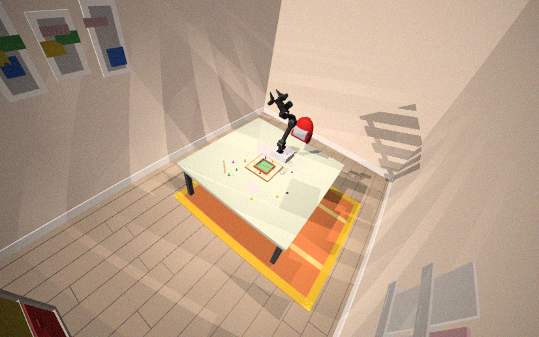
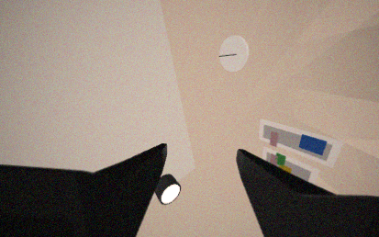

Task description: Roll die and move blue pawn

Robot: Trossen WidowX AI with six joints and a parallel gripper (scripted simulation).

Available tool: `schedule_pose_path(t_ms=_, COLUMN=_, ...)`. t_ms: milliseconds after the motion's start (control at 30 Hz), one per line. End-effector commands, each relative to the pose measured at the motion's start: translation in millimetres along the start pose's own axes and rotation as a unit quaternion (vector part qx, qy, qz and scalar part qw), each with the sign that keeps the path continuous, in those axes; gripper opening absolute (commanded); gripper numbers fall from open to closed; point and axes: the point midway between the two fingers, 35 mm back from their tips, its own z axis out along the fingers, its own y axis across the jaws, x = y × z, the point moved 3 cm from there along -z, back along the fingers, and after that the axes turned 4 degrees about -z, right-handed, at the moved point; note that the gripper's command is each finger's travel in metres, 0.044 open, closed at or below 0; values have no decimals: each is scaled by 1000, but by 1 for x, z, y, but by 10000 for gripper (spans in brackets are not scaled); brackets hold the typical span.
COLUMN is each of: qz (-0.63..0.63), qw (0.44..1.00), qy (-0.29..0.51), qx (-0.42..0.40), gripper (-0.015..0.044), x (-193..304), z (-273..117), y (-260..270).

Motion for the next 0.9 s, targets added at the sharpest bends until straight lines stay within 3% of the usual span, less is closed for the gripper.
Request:
schedule_pose_path(t_ms=0, qz=-45, qw=993, qy=110, qx=7, gripper=275, x=65, z=-15, y=-16)
schedule_pose_path(t_ms=133, qz=-70, qw=975, qy=210, qx=6, gripper=275, x=119, z=-40, y=-27)
schedule_pose_path(t_ms=467, qz=-98, qw=928, qy=360, qx=-6, gripper=275, x=191, z=-96, y=-38)
schedule_pose_path(t_ms=867, qz=-162, qw=763, qy=625, qx=-14, gripper=275, x=285, z=-250, y=-67)
